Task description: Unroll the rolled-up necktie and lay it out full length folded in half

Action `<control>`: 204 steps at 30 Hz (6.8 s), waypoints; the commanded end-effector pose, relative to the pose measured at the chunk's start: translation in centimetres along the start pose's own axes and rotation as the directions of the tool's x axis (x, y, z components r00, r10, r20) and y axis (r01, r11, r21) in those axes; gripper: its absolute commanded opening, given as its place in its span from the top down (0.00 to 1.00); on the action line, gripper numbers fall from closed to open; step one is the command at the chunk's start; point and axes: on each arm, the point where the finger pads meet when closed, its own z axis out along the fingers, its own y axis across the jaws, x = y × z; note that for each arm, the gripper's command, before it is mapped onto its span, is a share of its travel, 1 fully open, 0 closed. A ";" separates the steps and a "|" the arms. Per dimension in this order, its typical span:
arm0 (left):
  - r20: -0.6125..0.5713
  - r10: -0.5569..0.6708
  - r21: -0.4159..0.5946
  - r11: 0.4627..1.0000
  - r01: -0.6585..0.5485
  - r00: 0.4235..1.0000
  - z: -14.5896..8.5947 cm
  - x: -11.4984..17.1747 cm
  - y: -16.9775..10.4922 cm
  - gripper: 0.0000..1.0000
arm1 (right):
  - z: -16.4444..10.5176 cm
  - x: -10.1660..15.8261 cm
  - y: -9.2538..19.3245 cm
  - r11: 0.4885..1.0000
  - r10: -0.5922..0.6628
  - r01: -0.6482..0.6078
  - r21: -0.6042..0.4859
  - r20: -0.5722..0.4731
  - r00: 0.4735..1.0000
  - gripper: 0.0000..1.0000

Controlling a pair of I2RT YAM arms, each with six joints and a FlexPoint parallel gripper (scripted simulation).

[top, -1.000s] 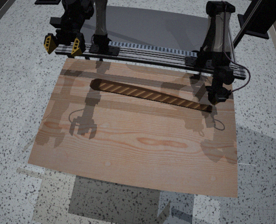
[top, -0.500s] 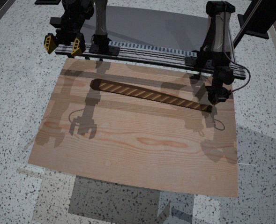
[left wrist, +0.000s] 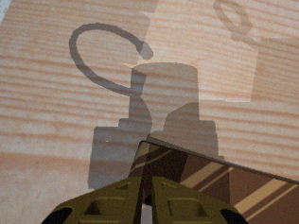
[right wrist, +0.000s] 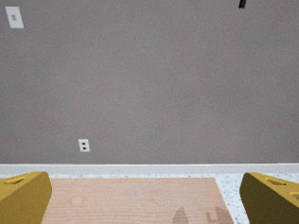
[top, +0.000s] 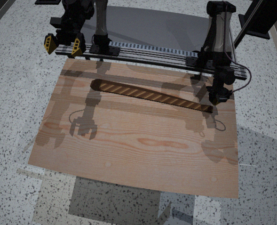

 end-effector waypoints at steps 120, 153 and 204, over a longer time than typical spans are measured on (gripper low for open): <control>0.005 -0.006 -0.001 1.000 0.006 1.000 4.2 3.6 0.1 0.93 | 0.2 -0.6 -0.1 1.000 0.008 -0.008 -0.002 0.008 1.000 0.00; 0.005 -0.006 -0.001 1.000 0.006 1.000 4.2 3.6 0.1 0.93 | 0.2 -0.6 -0.1 1.000 0.008 -0.008 -0.002 0.008 1.000 0.00; 0.005 -0.006 -0.001 1.000 0.006 1.000 1.9 1.7 0.1 0.93 | 0.2 -0.6 -0.1 1.000 0.008 -0.008 -0.002 0.008 1.000 0.00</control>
